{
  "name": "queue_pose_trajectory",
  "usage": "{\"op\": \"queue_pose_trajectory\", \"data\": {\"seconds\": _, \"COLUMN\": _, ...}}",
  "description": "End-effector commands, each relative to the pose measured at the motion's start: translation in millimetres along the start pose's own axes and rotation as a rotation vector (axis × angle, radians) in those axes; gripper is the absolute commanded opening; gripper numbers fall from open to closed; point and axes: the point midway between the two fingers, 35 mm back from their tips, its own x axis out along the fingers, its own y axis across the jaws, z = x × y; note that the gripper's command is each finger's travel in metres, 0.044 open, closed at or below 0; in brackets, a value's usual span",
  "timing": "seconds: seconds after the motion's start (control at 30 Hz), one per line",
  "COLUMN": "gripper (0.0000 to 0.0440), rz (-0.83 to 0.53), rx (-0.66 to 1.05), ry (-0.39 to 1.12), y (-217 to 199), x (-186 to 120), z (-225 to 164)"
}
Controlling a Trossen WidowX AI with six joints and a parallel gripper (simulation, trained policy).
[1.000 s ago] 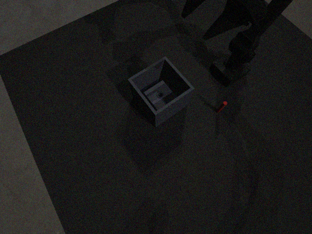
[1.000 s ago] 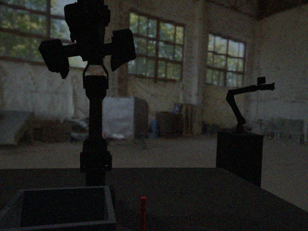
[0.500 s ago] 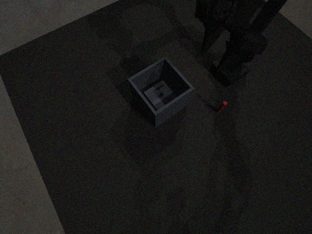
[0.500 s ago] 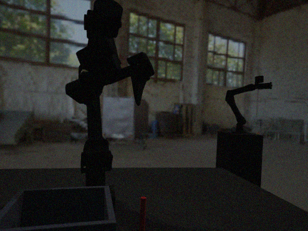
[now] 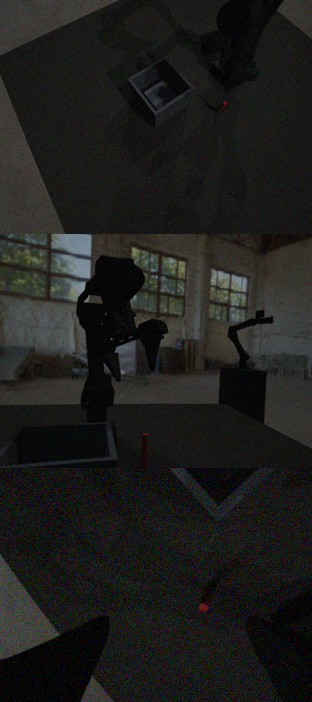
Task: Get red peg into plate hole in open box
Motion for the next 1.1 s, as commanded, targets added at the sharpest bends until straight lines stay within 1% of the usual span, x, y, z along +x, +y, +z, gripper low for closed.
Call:
{"op": "queue_pose_trajectory", "data": {"seconds": 0.0, "gripper": 0.0440, "rz": -0.051, "rx": 0.065, "ry": 0.058, "y": -5, "x": 14, "z": -10}}
{"op": "queue_pose_trajectory", "data": {"seconds": 0.23, "gripper": 0.0440, "rz": -0.141, "rx": 0.197, "ry": 0.127, "y": -12, "x": 36, "z": -28}}
{"op": "queue_pose_trajectory", "data": {"seconds": 0.47, "gripper": 0.0440, "rz": -0.229, "rx": 0.318, "ry": 0.157, "y": -20, "x": 56, "z": -44}}
{"op": "queue_pose_trajectory", "data": {"seconds": 0.8, "gripper": 0.0440, "rz": -0.335, "rx": 0.450, "ry": 0.140, "y": -35, "x": 89, "z": -55}}
{"op": "queue_pose_trajectory", "data": {"seconds": 1.07, "gripper": 0.0440, "rz": -0.378, "rx": 0.527, "ry": 0.114, "y": -47, "x": 118, "z": -58}}
